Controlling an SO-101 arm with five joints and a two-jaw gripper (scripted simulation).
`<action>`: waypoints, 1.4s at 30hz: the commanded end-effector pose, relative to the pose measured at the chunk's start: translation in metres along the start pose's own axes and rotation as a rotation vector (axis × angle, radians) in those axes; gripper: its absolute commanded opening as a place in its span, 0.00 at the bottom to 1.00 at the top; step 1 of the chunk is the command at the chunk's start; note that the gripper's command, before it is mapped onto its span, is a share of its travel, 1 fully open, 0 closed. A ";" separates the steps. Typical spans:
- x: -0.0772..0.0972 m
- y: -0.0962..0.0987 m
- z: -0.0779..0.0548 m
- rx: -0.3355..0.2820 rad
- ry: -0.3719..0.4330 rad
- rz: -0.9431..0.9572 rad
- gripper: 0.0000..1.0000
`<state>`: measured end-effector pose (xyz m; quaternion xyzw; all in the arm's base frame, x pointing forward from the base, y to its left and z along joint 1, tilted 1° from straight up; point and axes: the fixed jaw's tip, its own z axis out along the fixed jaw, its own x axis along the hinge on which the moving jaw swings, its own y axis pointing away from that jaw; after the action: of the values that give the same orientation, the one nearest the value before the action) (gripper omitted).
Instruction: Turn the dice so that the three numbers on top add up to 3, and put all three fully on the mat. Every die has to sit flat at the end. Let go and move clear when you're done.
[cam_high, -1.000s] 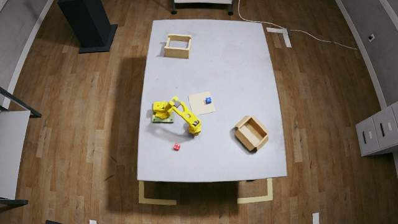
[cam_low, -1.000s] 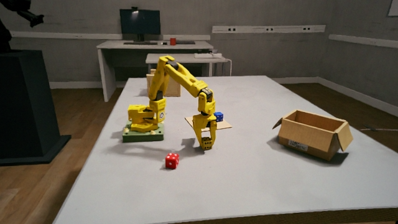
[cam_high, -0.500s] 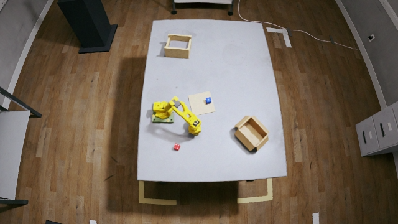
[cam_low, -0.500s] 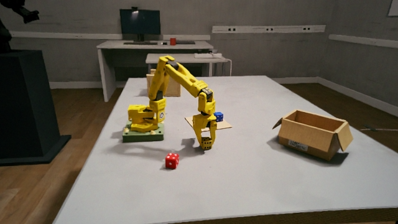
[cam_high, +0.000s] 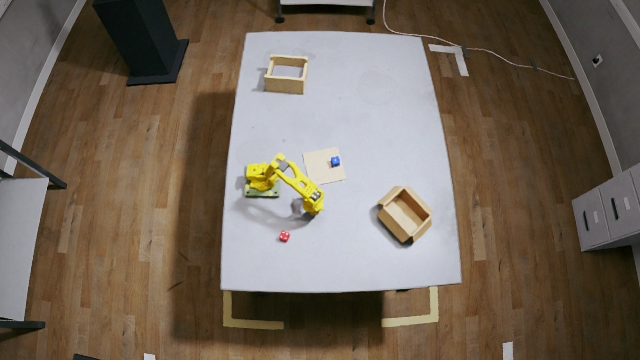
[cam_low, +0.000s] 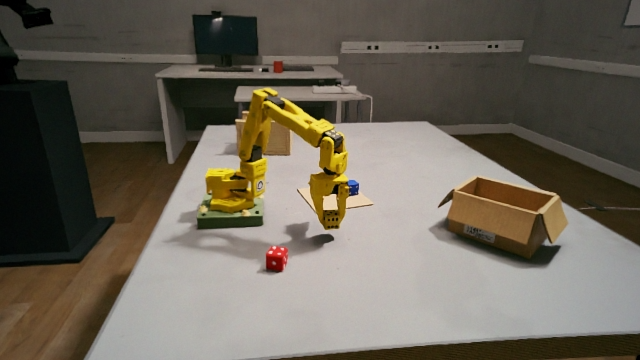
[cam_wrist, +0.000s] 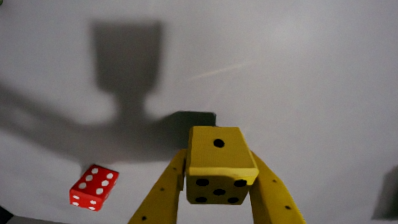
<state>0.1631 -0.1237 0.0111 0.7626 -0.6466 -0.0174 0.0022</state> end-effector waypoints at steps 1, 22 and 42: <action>0.003 -0.001 -0.016 0.020 0.018 0.003 0.00; 0.002 0.001 -0.026 0.020 0.017 0.050 0.00; 0.002 -0.005 -0.023 0.025 0.012 0.556 0.00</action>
<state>0.1671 -0.1243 0.0352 0.5980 -0.8015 -0.0014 0.0012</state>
